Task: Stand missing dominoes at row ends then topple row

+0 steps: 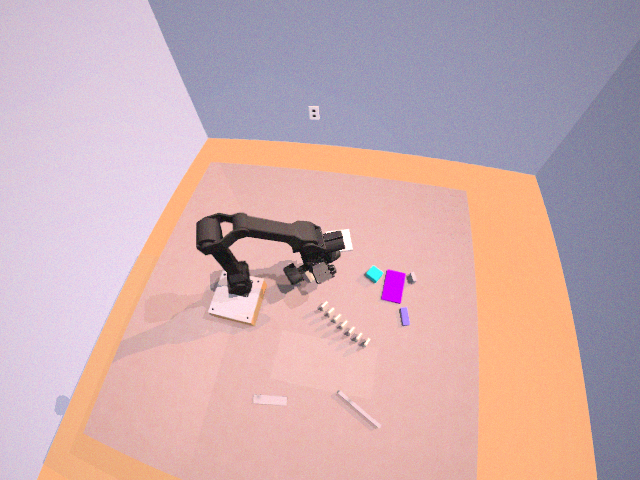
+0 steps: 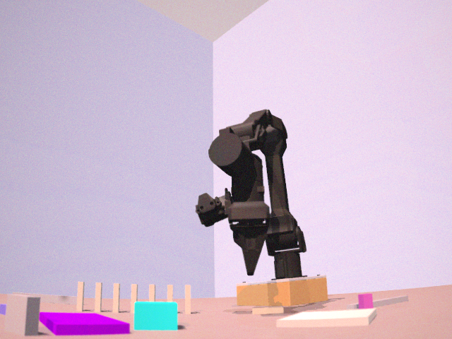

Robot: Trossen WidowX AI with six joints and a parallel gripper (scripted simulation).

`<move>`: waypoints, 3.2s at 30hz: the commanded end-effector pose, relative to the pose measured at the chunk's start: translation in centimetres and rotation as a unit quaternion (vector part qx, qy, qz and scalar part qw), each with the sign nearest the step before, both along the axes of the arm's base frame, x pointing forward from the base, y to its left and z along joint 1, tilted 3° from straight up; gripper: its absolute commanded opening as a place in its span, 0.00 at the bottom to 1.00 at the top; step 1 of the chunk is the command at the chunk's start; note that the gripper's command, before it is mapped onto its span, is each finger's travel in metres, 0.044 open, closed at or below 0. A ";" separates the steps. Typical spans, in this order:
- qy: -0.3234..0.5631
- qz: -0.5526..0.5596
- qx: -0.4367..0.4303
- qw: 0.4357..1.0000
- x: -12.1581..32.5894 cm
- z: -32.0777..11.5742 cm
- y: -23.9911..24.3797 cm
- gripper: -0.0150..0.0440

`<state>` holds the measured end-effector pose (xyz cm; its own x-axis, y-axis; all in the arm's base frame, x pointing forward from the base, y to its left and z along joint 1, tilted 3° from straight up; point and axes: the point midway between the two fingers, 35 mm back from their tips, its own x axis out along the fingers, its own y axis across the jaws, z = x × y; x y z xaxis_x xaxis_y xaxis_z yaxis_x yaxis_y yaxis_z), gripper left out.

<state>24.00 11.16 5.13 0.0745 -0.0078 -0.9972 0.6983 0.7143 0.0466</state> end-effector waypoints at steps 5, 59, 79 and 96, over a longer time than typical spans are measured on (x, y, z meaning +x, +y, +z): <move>0.008 -0.003 -0.005 1.000 -0.5 -5.1 -0.2 1.00; 0.008 -0.003 -0.004 1.000 -0.7 4.6 0.8 0.44; 0.011 0.376 -0.028 0.926 -0.9 9.5 4.1 0.44; 0.010 0.895 -0.058 0.442 -2.4 9.4 10.3 0.44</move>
<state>22.57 17.44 14.31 0.0513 -0.0107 -0.9986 -0.5038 0.8631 -0.0352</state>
